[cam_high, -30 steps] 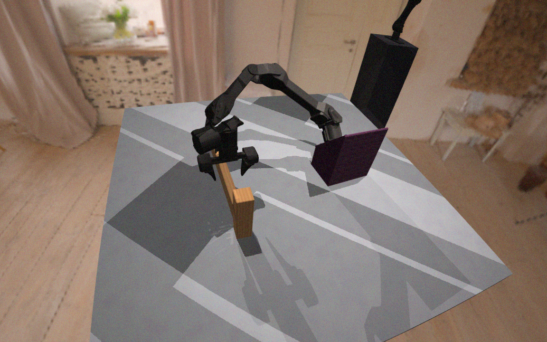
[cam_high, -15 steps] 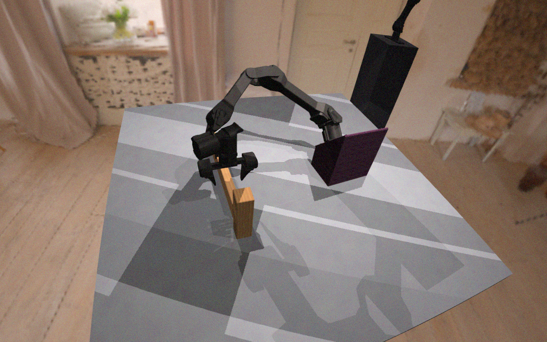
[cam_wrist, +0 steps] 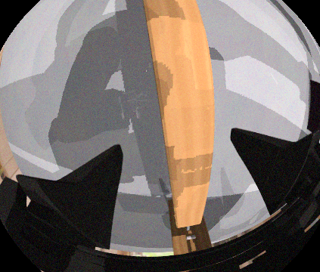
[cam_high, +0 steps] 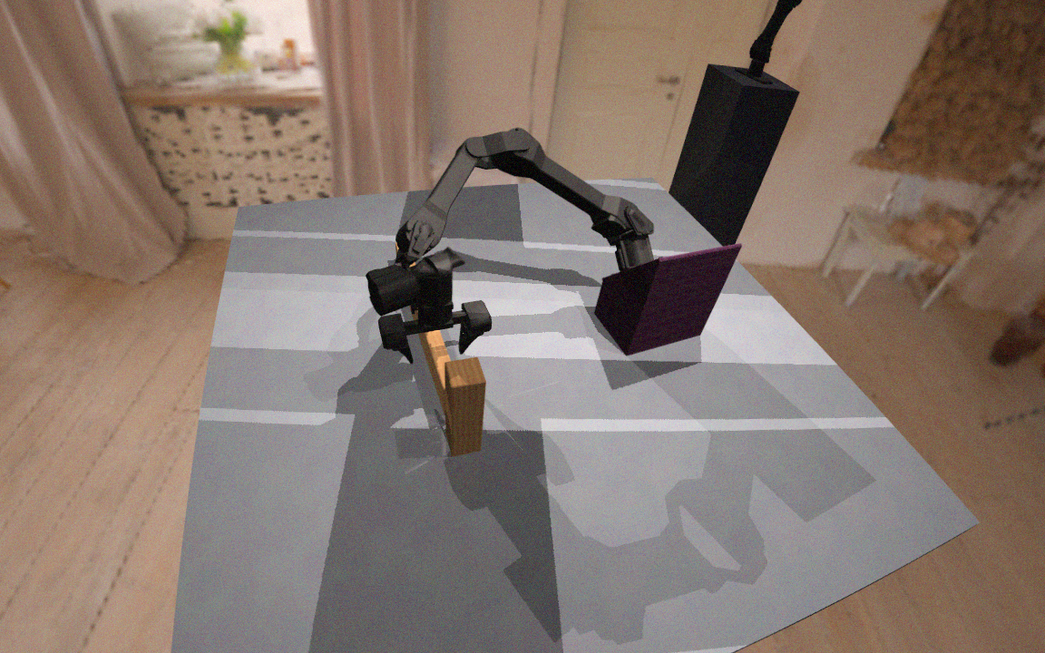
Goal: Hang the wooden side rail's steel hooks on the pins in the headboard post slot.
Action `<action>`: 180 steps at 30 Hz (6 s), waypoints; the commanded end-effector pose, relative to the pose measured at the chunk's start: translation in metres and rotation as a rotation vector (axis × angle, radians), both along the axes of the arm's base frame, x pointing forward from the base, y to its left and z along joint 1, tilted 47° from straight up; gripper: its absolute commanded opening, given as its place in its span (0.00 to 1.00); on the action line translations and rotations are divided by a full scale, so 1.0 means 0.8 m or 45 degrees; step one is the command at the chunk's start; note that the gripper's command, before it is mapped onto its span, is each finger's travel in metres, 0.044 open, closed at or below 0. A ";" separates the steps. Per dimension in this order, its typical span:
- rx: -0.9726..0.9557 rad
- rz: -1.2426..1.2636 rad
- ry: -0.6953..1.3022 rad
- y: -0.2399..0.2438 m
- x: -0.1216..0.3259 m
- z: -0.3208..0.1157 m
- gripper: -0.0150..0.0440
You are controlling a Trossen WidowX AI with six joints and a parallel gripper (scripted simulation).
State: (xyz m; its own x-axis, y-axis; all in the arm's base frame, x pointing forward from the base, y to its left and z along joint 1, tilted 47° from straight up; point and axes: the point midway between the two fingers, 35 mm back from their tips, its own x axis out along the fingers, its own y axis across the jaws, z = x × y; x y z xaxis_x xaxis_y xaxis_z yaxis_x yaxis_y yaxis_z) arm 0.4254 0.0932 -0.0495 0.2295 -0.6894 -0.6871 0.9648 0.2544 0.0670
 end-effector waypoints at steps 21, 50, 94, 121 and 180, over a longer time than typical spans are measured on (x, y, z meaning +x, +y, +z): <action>-0.012 0.005 0.008 -0.024 0.004 -0.022 0.73; 0.003 -0.039 -0.037 -0.025 -0.002 -0.023 0.25; 0.003 -0.040 -0.037 -0.025 -0.008 -0.021 0.25; 0.004 -0.040 -0.037 -0.021 -0.009 -0.018 0.25; 0.004 -0.040 -0.037 -0.012 -0.012 -0.009 0.25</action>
State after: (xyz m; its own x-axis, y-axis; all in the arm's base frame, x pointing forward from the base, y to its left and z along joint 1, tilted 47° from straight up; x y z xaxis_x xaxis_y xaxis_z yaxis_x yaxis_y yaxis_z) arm 0.4137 0.0747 -0.0623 0.2070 -0.7010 -0.6825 0.9738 0.2149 0.0745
